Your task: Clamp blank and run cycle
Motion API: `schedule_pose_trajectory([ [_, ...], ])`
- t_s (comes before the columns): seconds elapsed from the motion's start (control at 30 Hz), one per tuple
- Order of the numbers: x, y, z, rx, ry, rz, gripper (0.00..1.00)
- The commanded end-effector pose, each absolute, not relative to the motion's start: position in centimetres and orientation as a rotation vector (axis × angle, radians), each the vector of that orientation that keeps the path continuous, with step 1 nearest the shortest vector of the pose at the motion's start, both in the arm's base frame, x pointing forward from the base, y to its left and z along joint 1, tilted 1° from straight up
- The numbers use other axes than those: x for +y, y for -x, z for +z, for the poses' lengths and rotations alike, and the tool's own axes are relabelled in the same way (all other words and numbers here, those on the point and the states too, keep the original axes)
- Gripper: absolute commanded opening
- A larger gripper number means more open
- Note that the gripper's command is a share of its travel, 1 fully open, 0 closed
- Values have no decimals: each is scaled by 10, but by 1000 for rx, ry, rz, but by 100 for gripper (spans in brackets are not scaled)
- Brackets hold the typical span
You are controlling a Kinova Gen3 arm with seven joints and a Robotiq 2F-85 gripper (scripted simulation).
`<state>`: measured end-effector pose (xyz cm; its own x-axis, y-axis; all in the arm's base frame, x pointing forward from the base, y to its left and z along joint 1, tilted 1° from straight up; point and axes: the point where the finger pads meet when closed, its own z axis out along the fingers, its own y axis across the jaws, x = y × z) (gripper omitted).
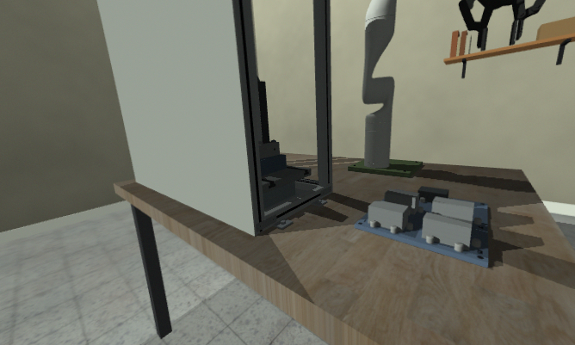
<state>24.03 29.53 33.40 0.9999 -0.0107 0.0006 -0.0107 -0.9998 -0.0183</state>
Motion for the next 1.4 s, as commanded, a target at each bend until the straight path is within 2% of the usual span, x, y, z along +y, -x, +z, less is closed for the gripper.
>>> schedule_pose_trajectory([
  [0.0,295,-240,335,17,3122,-3,100],
  [0.83,295,-240,335,17,3122,-3,100],
  [1.0,295,-240,335,-342,3106,-6,100],
  [1.37,295,-240,335,-342,3106,-6,100],
])
